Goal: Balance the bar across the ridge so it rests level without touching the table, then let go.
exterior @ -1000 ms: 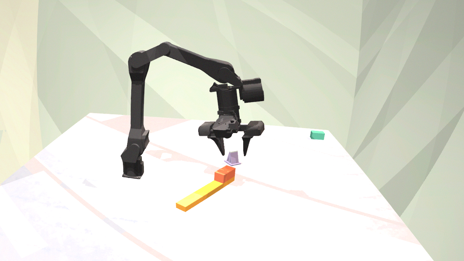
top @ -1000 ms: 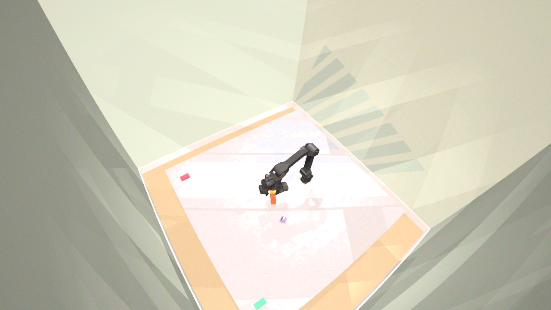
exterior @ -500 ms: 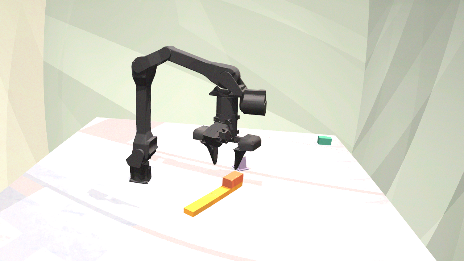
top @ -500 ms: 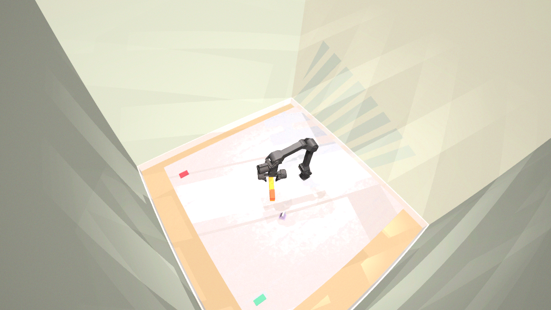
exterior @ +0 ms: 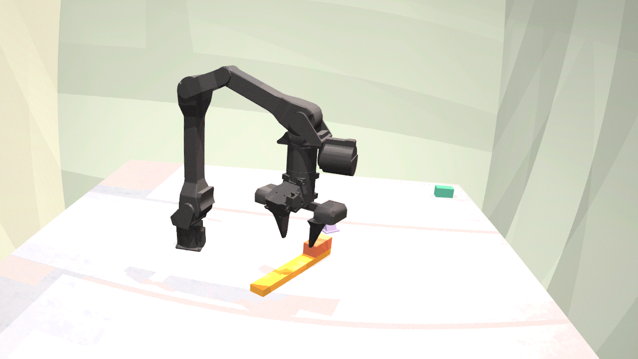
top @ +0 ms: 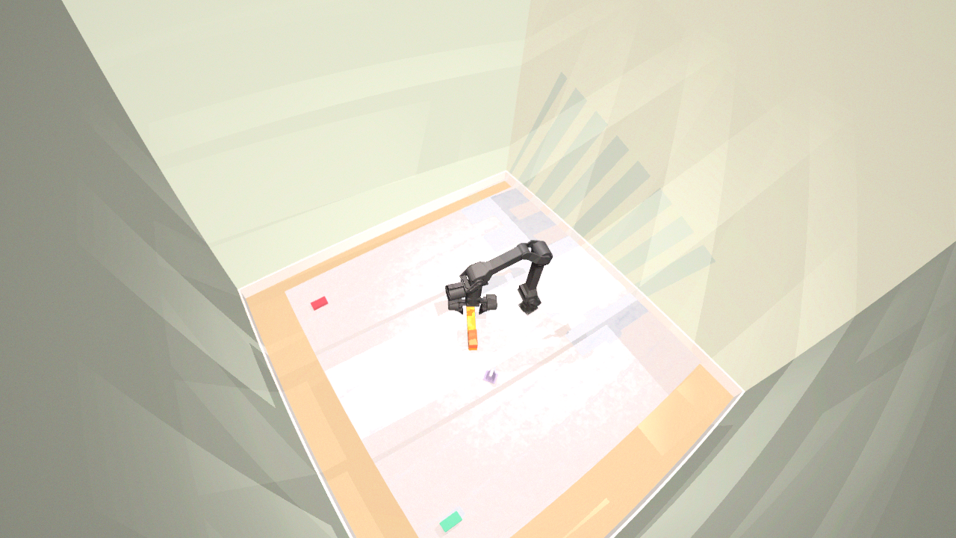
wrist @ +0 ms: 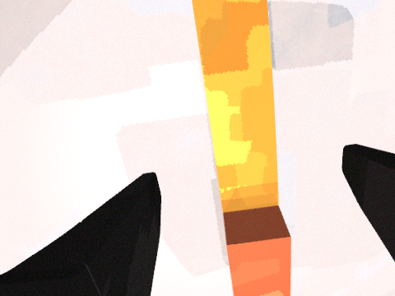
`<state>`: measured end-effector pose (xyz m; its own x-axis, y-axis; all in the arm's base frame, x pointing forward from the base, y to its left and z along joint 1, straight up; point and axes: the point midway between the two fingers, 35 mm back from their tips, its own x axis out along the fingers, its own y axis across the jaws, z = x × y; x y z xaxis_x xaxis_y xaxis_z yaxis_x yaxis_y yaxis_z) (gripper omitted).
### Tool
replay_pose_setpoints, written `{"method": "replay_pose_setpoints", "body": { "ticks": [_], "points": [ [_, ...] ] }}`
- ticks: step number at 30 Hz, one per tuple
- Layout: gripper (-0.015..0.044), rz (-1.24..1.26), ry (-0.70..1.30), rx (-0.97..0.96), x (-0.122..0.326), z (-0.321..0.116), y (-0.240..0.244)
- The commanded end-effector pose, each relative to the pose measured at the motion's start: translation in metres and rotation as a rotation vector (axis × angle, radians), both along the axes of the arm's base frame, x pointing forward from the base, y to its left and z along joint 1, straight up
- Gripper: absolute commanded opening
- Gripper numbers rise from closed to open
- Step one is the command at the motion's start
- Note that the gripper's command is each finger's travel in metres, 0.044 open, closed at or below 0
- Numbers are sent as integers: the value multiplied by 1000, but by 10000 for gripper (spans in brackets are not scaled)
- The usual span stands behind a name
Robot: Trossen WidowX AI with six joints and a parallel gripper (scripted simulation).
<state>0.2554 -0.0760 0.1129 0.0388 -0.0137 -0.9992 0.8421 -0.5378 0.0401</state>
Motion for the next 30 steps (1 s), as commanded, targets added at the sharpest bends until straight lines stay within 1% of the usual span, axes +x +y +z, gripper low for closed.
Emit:
{"method": "replay_pose_setpoints", "body": {
  "ticks": [1,4,30],
  "points": [
    [315,2,12,6,-1,-24,0],
    [315,2,13,6,-3,-39,1],
    [315,2,13,6,-2,-66,1]
  ]
}}
